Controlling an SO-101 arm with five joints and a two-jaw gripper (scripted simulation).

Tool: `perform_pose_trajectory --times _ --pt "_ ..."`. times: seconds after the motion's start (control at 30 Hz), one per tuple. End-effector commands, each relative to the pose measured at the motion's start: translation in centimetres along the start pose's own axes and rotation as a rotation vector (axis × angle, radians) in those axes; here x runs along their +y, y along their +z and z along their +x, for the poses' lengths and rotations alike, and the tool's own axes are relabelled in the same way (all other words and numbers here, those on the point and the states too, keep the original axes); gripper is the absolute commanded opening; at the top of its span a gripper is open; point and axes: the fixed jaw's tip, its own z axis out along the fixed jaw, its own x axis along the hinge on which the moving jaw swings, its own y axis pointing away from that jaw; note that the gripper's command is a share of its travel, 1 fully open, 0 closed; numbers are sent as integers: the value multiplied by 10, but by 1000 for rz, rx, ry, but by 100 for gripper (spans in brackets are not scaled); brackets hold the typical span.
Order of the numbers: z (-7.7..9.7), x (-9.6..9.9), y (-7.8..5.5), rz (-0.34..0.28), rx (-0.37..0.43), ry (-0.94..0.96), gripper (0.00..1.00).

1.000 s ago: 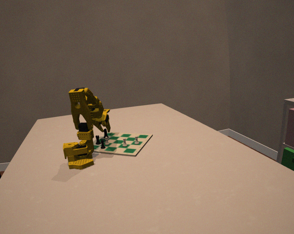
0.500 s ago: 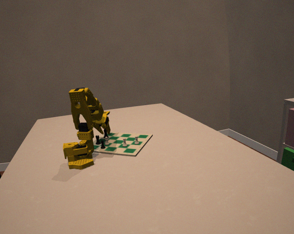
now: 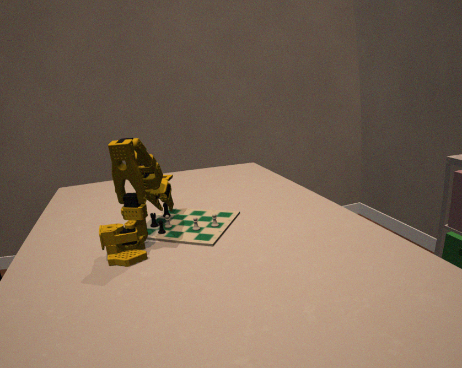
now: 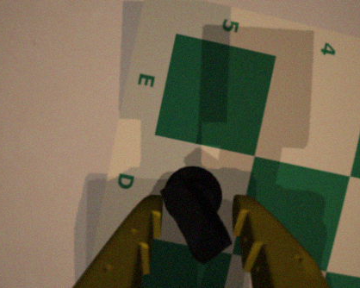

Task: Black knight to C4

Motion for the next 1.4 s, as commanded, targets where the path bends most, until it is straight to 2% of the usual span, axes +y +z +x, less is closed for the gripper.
perform_pose_trajectory --times 0.0,0.83,1.37 --pt "8 0 3 0 32 4 13" --pt "8 -3 3 8 32 14 13" --pt "8 -3 3 8 32 14 3"
